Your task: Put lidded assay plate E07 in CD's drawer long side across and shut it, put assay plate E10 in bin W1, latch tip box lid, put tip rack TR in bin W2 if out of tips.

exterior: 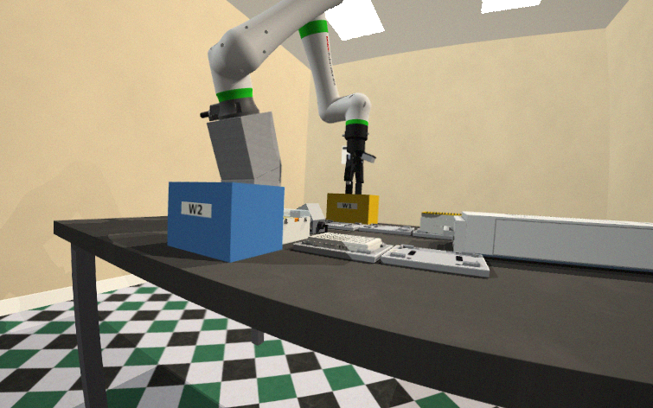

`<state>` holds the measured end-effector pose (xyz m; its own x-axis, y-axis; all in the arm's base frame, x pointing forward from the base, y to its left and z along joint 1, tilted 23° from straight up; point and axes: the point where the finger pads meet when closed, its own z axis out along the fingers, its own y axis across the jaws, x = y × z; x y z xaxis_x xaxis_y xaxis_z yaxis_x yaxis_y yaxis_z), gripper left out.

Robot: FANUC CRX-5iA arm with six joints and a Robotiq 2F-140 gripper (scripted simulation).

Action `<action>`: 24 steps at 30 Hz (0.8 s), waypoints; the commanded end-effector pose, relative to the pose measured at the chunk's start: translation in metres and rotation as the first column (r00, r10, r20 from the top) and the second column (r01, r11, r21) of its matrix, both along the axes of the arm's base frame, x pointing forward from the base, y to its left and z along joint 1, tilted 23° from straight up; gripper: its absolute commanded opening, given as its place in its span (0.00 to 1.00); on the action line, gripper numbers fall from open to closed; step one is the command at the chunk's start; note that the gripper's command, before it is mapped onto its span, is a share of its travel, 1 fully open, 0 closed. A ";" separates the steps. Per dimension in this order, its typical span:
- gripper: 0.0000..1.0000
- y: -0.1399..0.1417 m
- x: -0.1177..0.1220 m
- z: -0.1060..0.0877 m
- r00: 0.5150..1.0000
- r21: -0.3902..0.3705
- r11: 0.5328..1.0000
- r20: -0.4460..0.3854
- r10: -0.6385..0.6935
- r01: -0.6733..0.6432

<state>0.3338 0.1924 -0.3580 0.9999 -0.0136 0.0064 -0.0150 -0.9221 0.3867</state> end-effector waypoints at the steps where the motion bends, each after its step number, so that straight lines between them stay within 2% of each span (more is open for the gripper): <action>1: 0.70 0.001 0.000 0.000 1.000 0.001 1.000 0.001 0.001 -0.001; 24: 0.70 0.001 0.000 0.001 1.000 0.001 1.000 0.001 0.001 -0.001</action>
<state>0.3338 0.1924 -0.3580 0.9999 -0.0136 0.0064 -0.0150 -0.9221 0.3867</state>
